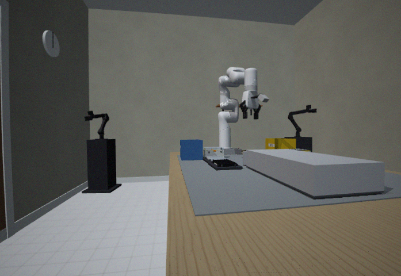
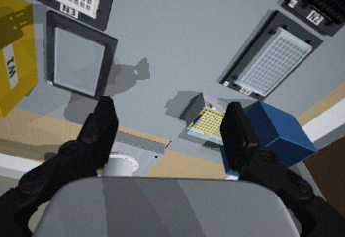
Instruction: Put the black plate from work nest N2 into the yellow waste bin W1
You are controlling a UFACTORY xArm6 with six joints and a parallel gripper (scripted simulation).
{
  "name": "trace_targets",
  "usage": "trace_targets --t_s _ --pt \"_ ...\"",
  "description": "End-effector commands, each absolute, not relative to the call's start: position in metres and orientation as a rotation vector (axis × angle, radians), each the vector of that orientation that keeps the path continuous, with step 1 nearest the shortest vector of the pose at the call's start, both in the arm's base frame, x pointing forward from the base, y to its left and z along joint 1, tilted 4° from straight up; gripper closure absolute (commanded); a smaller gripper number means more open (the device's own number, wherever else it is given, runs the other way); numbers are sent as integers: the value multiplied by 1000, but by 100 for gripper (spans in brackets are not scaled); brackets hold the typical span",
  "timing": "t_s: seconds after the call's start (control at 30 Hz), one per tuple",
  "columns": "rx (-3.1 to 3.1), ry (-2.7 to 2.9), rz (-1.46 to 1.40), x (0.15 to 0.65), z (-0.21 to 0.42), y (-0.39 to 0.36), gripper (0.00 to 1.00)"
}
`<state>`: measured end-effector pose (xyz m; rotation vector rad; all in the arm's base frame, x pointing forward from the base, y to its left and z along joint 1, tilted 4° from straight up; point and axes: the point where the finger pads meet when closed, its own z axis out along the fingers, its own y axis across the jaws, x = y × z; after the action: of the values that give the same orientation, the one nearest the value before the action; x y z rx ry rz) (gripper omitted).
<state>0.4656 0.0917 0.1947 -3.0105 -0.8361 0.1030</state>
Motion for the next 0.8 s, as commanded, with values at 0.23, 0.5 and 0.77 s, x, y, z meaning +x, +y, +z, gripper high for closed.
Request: trace_targets --t_s 0.23,0.5,0.77 --pt "-3110 -345 90 445 200 62 0" --pt "-3120 -225 90 445 200 61 0" --pt "-3120 -225 90 445 200 61 0"
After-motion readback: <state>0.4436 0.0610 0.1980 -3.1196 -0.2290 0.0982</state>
